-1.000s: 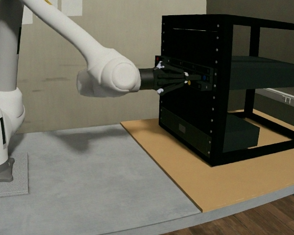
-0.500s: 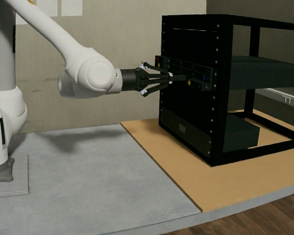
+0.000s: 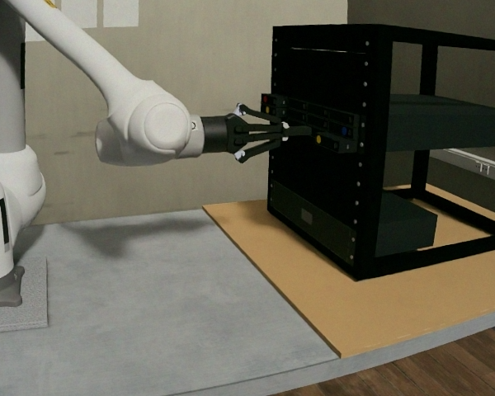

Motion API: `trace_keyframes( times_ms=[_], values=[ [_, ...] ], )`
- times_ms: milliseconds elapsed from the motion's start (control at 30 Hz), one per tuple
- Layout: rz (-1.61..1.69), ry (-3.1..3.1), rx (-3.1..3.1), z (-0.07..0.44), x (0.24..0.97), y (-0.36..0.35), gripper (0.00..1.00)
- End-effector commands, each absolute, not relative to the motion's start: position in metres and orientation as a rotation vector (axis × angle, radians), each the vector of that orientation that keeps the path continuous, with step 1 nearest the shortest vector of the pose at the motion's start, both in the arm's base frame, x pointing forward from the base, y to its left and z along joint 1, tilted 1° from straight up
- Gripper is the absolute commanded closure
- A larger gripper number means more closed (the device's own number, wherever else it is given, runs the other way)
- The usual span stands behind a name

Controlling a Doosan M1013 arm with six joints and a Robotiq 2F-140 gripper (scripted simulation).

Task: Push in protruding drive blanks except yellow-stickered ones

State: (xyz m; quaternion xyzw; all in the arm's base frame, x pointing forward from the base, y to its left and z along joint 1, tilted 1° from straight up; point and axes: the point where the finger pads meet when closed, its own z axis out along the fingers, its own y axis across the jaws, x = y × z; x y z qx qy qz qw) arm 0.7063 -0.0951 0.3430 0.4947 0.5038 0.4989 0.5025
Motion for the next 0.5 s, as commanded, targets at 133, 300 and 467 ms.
trace_keyframes(
  times_ms=[133, 300, 467],
  values=[
    [1.205, 1.217, 1.194, 0.344, 0.706, -0.087, 0.9],
    [1.205, 1.217, 1.194, 0.345, 0.706, -0.081, 0.9],
    [1.205, 1.217, 1.194, 0.346, 0.706, -0.067, 0.9]
  ],
)
